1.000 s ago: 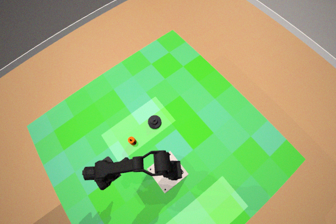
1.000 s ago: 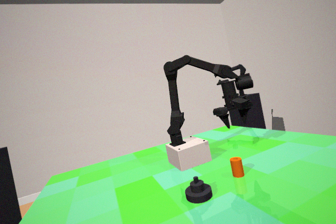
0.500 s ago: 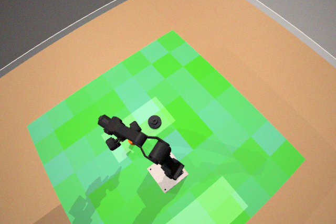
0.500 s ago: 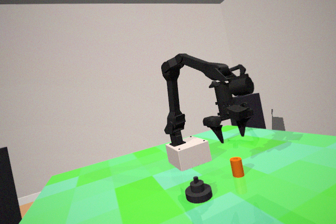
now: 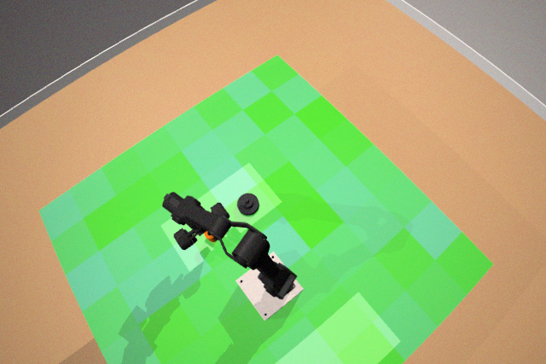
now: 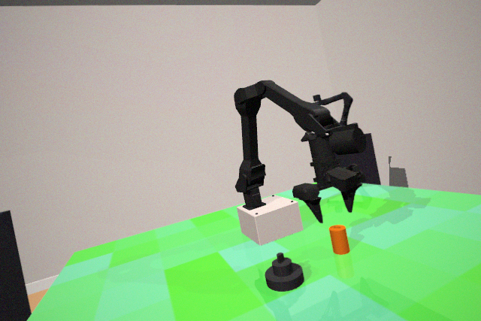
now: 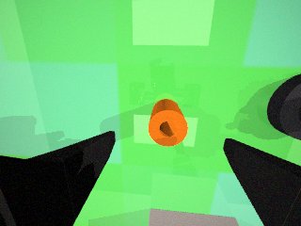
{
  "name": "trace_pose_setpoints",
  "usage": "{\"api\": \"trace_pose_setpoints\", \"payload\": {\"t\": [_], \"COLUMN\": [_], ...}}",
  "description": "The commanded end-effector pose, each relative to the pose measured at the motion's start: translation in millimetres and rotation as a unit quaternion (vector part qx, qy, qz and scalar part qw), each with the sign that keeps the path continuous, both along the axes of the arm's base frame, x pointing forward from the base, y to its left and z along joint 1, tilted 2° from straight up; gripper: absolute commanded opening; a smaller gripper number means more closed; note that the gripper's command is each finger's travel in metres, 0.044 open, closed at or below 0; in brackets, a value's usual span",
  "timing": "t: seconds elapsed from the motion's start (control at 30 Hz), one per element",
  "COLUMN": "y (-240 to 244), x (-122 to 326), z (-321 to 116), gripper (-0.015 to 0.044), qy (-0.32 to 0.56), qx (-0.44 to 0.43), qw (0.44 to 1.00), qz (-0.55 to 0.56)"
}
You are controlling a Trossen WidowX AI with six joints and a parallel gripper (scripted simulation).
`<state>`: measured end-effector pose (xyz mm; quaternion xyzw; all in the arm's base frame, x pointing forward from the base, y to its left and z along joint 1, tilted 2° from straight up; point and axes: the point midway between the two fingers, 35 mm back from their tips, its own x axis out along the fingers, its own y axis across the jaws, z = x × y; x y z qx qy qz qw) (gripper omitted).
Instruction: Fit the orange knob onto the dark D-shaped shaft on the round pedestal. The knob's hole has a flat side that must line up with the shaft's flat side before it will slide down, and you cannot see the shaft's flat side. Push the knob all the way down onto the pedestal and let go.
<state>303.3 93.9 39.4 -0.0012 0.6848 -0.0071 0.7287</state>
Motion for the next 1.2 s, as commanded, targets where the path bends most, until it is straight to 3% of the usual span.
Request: {"api": "trace_pose_setpoints", "payload": {"t": [0.0, 1.17], "y": [-2, -2], "x": [-1, 2], "z": [-11, -63], "gripper": [0.044, 0.044], "qy": [0.006, 0.006], "qx": [-0.001, -0.002], "qw": [1.0, 1.0], "qz": [0.002, 0.002]}}
